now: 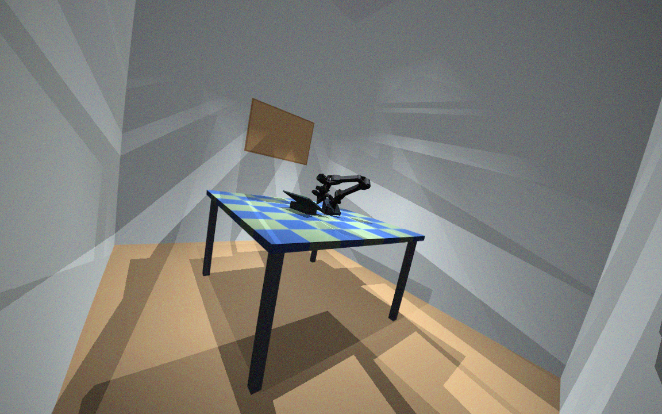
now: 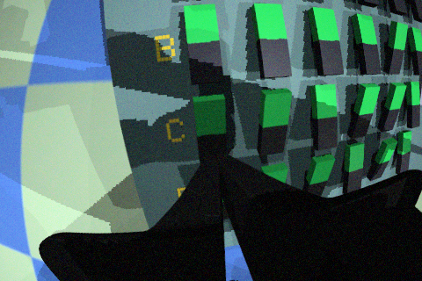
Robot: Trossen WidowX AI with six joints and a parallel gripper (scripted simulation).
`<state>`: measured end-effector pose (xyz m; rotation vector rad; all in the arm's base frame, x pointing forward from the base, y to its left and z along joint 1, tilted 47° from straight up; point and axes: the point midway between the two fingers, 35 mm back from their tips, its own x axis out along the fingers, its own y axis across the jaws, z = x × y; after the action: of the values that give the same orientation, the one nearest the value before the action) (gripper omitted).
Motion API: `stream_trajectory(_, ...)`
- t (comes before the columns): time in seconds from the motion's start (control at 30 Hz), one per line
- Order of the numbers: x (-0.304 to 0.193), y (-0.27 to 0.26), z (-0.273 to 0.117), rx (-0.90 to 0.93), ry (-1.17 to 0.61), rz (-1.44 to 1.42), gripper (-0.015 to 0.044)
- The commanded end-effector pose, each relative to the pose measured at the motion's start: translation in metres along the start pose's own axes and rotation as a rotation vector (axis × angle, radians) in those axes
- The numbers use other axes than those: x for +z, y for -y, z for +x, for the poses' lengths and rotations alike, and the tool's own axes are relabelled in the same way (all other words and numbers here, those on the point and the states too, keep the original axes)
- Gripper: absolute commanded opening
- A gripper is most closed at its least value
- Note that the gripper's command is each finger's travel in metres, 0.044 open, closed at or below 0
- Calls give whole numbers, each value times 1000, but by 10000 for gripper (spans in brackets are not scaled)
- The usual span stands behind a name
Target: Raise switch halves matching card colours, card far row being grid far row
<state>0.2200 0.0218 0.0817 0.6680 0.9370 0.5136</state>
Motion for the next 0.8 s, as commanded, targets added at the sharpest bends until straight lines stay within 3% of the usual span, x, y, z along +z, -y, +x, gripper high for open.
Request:
stream_trajectory(0.0,4,5,-25,-19,-8,-3,0)
stream_trajectory(0.13,4,1,-57,-3,-14,1,0)
stream_trajectory(0.43,5,3,-59,-3,-13,-1,0)
stream_trajectory(0.77,24,83,-62,-12,-11,-7,0)
